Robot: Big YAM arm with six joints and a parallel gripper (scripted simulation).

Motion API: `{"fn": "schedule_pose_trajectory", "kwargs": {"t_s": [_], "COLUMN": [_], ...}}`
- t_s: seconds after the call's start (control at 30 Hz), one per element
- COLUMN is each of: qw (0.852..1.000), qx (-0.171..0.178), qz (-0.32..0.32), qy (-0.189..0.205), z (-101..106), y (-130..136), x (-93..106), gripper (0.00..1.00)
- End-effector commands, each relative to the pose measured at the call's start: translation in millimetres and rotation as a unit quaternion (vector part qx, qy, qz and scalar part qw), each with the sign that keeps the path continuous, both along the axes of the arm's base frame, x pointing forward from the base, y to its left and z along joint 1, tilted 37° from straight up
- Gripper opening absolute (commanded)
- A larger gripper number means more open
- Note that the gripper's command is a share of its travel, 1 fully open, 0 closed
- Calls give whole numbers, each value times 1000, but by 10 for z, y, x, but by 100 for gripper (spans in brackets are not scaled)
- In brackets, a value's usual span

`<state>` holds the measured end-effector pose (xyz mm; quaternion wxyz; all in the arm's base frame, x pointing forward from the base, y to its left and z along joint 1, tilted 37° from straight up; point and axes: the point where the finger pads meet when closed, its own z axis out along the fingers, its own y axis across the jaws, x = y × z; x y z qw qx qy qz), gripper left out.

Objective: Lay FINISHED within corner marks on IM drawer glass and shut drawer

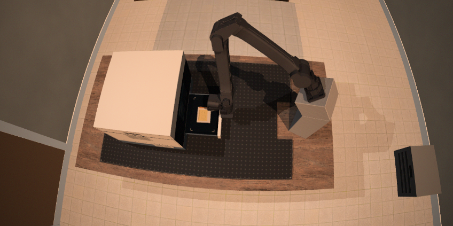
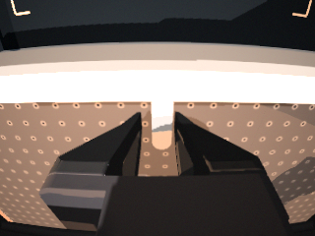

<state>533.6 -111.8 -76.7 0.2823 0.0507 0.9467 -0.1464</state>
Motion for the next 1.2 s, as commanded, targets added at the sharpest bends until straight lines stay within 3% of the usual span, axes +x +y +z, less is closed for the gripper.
{"fn": "schedule_pose_trajectory", "kwargs": {"t_s": [0.0, 1.17], "qw": [1000, 1000], "qx": [-1, 1], "qz": [-5, -7], "qy": [2, 7], "z": [-101, -177], "y": [-110, -130], "x": [20, 32], "gripper": [26, 26]}}
